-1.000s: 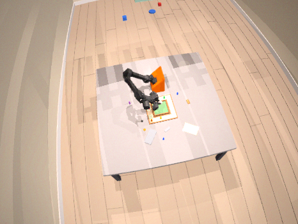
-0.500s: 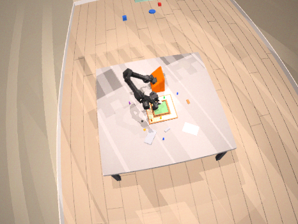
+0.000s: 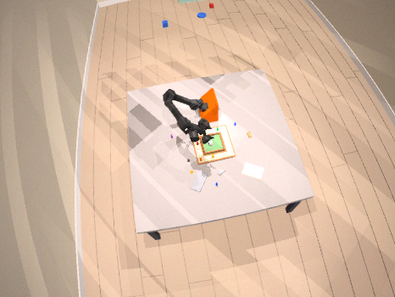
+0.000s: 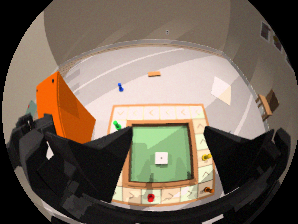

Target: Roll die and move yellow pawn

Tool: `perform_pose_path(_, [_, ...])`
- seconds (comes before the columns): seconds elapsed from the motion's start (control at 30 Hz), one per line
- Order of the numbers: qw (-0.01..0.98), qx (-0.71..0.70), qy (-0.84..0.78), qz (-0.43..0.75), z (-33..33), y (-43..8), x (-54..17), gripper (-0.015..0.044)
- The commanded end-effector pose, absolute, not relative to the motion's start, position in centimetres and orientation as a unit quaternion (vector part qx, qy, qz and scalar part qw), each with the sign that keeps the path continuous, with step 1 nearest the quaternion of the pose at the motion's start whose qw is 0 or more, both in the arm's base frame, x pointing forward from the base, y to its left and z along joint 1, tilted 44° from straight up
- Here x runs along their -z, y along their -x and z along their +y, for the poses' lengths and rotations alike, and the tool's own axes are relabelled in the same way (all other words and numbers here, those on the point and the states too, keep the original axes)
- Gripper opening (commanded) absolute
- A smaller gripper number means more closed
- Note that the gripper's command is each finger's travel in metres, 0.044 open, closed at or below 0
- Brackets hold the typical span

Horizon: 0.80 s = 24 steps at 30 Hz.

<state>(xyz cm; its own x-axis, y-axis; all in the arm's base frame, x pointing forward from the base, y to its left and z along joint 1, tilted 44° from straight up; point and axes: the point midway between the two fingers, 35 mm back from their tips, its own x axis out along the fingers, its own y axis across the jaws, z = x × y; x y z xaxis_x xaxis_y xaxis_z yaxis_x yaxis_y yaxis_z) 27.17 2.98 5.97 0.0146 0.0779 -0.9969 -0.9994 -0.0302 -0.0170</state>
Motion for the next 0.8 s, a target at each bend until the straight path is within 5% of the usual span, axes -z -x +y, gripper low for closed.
perform_pose_path(0.0, [0.498, -0.509, 0.497, 0.495, 3.0, -26.9, -5.7, 0.044])
perform_pose_path(0.23, [0.296, -0.3, 0.641, 0.641, 1.9, -27.0, -1.7, 0.044])
perform_pose_path(0.47, [0.295, -0.308, 0.64, 0.639, 2.1, -26.8, -1.5, 0.044])
perform_pose_path(0.77, [0.526, -0.004, 0.486, 0.698, 0.5, -35.0, -1.2, 0.0204])
